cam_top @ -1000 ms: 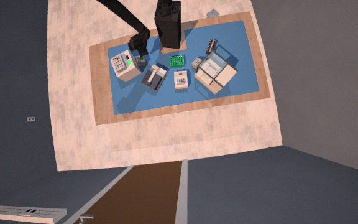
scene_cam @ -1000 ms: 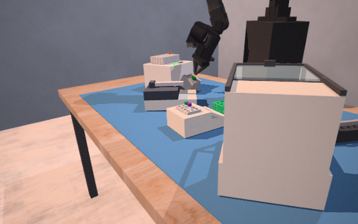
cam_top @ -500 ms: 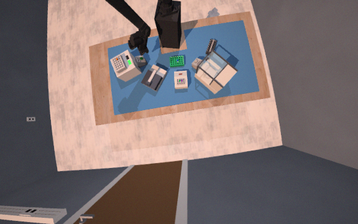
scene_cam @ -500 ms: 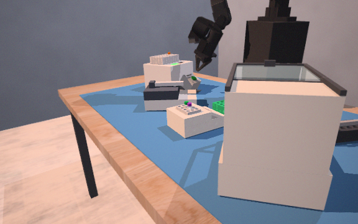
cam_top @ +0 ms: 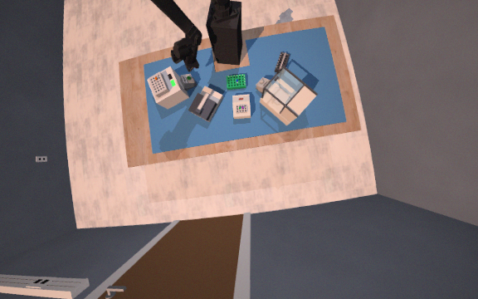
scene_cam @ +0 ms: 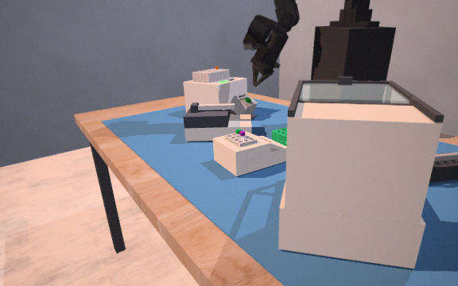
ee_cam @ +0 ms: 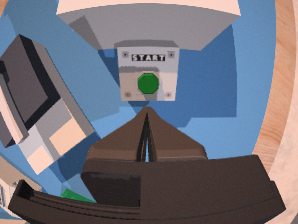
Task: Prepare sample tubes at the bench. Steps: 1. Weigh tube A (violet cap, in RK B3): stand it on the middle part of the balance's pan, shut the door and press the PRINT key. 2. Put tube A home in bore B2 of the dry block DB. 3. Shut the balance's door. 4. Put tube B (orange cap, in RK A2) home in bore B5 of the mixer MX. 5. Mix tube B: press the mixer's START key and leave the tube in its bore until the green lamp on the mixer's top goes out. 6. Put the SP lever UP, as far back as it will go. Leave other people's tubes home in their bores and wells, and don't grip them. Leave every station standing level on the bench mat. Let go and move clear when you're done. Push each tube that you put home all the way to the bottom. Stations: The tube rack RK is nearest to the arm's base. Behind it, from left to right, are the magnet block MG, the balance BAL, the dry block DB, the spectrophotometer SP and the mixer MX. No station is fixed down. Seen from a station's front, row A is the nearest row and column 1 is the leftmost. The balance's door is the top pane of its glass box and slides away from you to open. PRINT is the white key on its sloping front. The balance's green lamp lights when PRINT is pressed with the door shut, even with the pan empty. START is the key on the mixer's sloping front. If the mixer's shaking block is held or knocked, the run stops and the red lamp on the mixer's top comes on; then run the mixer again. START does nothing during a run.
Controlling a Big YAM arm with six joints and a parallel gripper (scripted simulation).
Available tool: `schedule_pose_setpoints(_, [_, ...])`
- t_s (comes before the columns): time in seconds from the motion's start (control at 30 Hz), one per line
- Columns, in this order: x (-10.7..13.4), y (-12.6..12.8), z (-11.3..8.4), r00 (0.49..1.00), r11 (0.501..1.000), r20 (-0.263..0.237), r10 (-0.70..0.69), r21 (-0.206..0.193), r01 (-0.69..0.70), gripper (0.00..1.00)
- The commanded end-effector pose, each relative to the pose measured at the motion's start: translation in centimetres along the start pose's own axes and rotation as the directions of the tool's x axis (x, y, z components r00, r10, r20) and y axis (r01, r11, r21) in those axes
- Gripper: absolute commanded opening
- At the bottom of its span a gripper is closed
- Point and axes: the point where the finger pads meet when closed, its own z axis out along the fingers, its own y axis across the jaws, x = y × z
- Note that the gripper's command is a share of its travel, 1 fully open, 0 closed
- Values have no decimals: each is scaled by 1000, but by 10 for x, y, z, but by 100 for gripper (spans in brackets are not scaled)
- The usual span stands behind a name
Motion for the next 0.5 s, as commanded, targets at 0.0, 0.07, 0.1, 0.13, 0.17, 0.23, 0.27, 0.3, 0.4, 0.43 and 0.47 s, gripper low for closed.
schedule_pose_setpoints(0.0, [4, 2, -11, 1000, 1000, -12, 1, 0, -1, 0])
schedule_pose_setpoints(0.07, [4, 2, -15, 1000, 1000, -12, 2, 0, -2, 0])
schedule_pose_setpoints(0.1, [4, 2, -16, 1000, 1000, -12, 2, 0, -2, 0])
schedule_pose_setpoints(0.13, [4, 2, -18, 1000, 1000, -12, 2, 0, -2, 0])
schedule_pose_setpoints(0.17, [4, 2, -19, 1000, 1000, -12, 2, 0, -2, 0])
schedule_pose_setpoints(0.23, [4, 2, -19, 1000, 1000, -12, 2, 0, -2, 0])
schedule_pose_setpoints(0.27, [4, 2, -21, 1000, 1000, -12, 2, 0, -2, 0])
schedule_pose_setpoints(0.3, [4, 2, -23, 1000, 1000, -12, 2, 0, -2, 0])
schedule_pose_setpoints(0.4, [4, 2, -27, 1000, 1000, -11, 2, 0, -2, 0])
schedule_pose_setpoints(0.43, [4, 2, -29, 1000, 1000, -11, 2, 0, -2, 0])
schedule_pose_setpoints(0.47, [4, 2, -31, 1000, 1000, -11, 2, 0, -2, 0])
